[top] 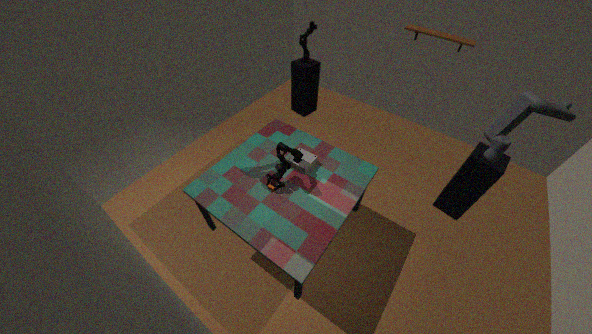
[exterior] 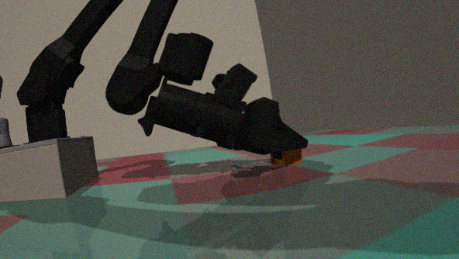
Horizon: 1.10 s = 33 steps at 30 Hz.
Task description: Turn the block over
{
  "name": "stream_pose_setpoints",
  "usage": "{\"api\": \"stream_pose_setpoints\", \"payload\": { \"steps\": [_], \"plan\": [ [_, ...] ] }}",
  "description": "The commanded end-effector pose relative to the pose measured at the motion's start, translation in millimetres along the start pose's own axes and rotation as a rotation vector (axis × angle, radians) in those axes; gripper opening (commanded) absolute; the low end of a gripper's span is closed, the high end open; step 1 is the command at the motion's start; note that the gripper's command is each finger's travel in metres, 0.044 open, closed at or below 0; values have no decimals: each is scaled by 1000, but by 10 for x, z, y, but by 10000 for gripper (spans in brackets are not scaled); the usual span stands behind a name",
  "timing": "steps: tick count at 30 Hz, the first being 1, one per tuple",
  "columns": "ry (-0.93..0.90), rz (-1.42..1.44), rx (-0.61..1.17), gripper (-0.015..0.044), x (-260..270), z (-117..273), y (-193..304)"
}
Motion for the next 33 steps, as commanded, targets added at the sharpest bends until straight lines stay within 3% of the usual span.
{"api": "stream_pose_setpoints", "payload": {
  "steps": [1, 33],
  "plan": [
    [-3, -1, 0, 440, 1, 1, 2],
    [-4, -2, 19, 440, -4, -23, -27]
  ]
}}
Point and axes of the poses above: the point midway between the two fingers, 35 mm back from their tips, its own z axis back along the fingers, its own x axis across the jaws, y = z × x, the point moved 10 cm from there along z, back along the fingers, and after that the axes turned 5 degrees about z, right-handed, at the moved point
